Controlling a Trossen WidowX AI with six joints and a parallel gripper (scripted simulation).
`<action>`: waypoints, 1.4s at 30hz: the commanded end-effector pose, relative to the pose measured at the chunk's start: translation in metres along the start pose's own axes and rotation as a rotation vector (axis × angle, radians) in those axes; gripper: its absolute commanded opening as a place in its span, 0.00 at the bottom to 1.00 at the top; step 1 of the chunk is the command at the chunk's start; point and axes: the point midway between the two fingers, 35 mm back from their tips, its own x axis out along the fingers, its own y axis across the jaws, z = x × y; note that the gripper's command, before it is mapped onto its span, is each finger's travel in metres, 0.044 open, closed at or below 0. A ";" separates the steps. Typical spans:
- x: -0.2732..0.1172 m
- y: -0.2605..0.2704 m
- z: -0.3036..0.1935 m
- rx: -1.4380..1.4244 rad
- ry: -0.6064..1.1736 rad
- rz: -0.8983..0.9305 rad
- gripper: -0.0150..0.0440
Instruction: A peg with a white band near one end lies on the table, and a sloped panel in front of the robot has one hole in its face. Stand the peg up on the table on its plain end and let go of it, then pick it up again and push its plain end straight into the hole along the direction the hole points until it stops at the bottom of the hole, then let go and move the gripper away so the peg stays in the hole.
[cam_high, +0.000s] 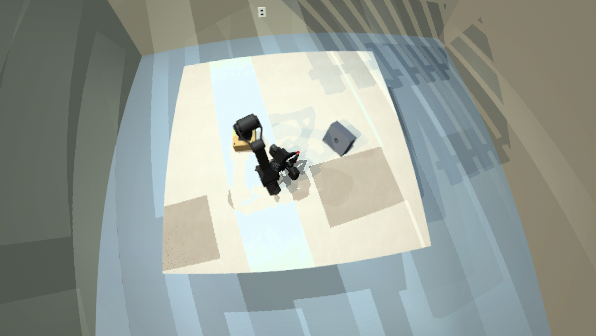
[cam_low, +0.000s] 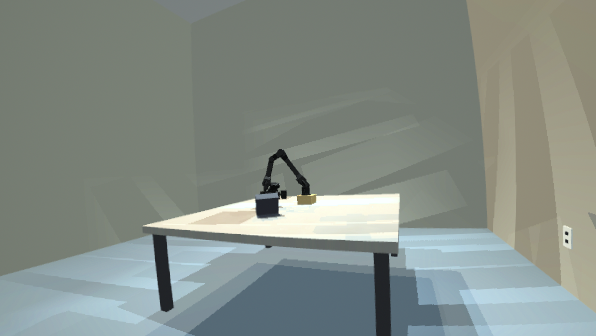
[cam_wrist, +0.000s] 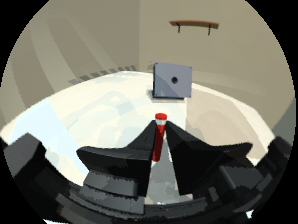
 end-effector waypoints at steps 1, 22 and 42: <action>-0.001 0.000 -0.002 0.000 0.000 0.000 0.34; -0.005 -0.001 -0.003 -0.005 -0.010 -0.002 0.34; -0.008 -0.003 -0.005 -0.007 -0.019 -0.005 0.34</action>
